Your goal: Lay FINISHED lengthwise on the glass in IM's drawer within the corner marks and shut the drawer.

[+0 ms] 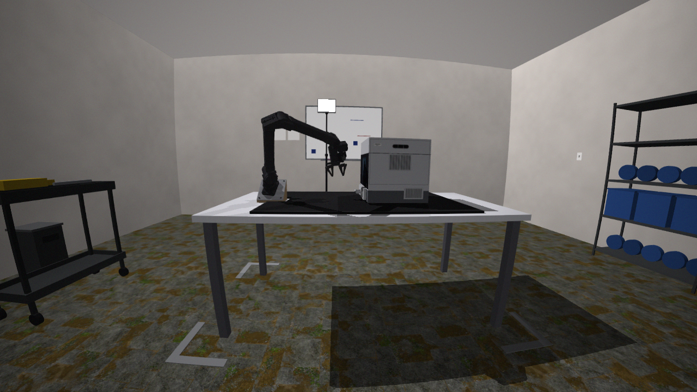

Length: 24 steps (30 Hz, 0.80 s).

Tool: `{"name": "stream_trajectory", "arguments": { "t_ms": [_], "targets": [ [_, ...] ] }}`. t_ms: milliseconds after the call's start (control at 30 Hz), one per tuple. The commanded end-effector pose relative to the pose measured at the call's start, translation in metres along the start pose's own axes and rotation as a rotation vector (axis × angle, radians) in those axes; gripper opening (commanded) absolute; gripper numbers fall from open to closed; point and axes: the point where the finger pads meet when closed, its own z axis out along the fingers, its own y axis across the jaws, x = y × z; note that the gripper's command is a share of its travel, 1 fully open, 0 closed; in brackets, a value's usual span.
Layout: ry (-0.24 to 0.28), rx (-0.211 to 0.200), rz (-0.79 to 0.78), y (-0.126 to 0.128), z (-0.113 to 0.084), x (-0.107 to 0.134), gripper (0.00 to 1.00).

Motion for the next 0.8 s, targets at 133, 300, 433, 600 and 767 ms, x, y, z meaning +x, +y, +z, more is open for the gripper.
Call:
{"name": "stream_trajectory", "arguments": {
  "t_ms": [133,300,433,600,767],
  "targets": [
    [0.034,-0.019,0.279,0.019,-0.03,0.017,1.0],
    [0.066,-0.031,0.399,0.031,-0.037,0.029,1.0],
    [0.08,-0.034,0.461,0.035,-0.042,0.035,1.0],
    [0.11,-0.035,0.623,0.042,-0.056,0.046,1.0],
    [0.122,-0.033,0.765,0.041,-0.071,0.051,1.0]
  ]
}}
